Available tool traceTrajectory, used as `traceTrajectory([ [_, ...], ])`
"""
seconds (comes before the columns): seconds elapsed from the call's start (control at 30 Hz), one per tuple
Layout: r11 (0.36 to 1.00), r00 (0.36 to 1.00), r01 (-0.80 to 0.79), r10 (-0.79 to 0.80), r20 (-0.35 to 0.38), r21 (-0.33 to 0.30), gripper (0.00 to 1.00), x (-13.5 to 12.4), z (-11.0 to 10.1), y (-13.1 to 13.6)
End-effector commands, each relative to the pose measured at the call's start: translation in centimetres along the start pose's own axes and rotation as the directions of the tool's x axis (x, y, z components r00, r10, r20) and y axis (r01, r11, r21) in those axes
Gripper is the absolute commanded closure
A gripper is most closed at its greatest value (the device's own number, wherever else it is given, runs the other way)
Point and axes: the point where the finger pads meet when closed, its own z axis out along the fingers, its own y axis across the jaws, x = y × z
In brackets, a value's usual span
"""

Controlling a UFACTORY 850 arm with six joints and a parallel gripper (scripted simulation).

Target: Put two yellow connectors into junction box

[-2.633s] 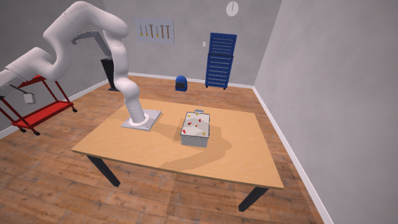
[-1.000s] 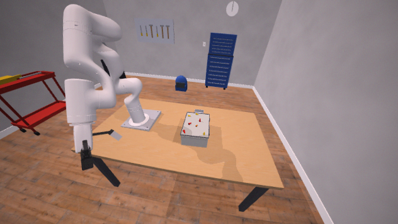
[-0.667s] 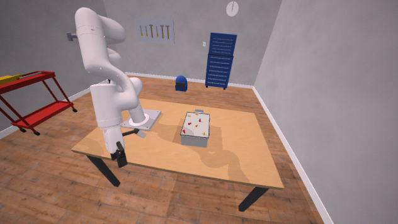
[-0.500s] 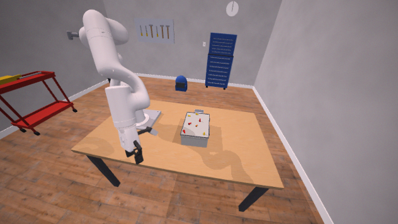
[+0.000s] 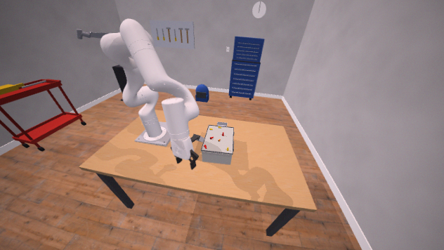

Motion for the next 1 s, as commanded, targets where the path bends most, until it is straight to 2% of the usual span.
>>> traceTrajectory([
  [0.0, 0.998, 0.998, 0.044, -0.042, -0.047, 0.048, 0.00, 5.9, 1.0, 1.2],
  [0.2, 0.990, 0.992, 0.098, -0.088, -0.093, 0.103, 0.00, 12.4, 1.9, 1.3],
  [0.27, 0.990, 0.992, 0.098, -0.088, -0.093, 0.103, 0.00, 12.4, 1.9, 1.3],
  [0.5, 0.979, 0.984, 0.142, -0.124, -0.127, 0.146, 0.00, 17.6, 2.4, 1.0],
  [0.73, 0.972, 0.980, 0.165, -0.142, -0.143, 0.168, 0.00, 20.1, 2.6, 0.7],
  [0.97, 0.970, 0.978, 0.171, -0.146, -0.147, 0.174, 0.00, 20.7, 2.7, 0.6],
])
